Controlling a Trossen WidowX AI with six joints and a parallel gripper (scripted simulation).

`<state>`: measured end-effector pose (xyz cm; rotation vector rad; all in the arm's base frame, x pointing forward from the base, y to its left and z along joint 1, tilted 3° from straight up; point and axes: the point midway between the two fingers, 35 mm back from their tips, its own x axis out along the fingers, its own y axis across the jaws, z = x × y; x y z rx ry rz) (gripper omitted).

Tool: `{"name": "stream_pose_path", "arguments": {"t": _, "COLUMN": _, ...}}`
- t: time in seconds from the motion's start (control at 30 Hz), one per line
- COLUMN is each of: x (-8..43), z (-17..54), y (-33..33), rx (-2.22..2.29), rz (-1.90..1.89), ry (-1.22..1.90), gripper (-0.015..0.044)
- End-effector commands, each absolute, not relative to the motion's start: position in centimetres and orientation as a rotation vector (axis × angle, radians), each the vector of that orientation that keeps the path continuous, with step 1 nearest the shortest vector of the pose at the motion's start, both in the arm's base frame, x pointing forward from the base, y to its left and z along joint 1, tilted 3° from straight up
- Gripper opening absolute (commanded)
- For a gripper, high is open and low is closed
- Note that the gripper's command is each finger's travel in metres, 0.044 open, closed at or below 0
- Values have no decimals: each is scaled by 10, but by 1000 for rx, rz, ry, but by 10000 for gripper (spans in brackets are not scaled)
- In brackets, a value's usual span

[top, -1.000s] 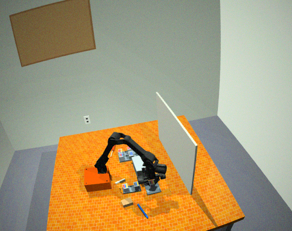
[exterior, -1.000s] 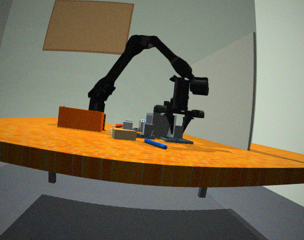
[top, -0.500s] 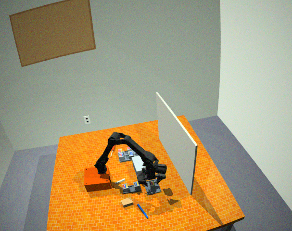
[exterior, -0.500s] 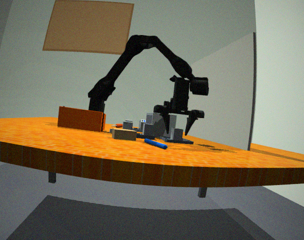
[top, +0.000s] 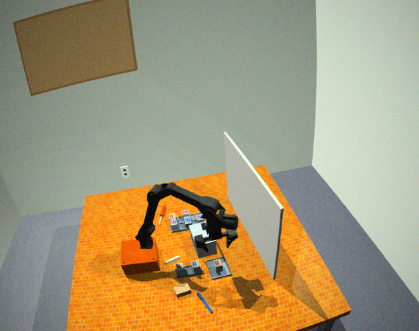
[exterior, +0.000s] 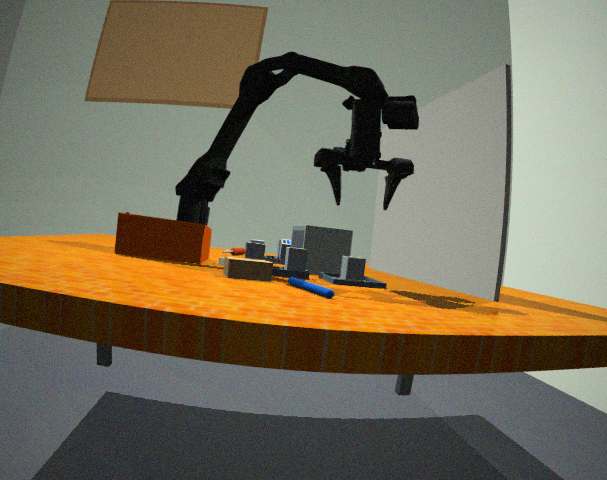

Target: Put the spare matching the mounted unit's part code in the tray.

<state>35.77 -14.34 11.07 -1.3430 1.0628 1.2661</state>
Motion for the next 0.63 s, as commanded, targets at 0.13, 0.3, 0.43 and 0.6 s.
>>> {"name": "stream_pose_path", "arguments": {"t": 0.13, "x": 356, "z": 108, "y": -143, "rx": -1331, "rz": 1280, "ry": 1068, "gripper": 440}}
{"name": "stream_pose_path", "arguments": {"t": 0.3, "x": 356, "z": 108, "y": -143, "rx": -1331, "rz": 1280, "ry": 1068, "gripper": 440}}
{"name": "stream_pose_path", "arguments": {"t": 0.43, "x": 356, "z": 108, "y": -143, "rx": -1331, "rz": 1280, "ry": 1068, "gripper": 440}}
{"name": "stream_pose_path", "arguments": {"t": 0.6, "x": 356, "z": 108, "y": -143, "rx": -1331, "rz": 1280, "ry": 1068, "gripper": 440}}
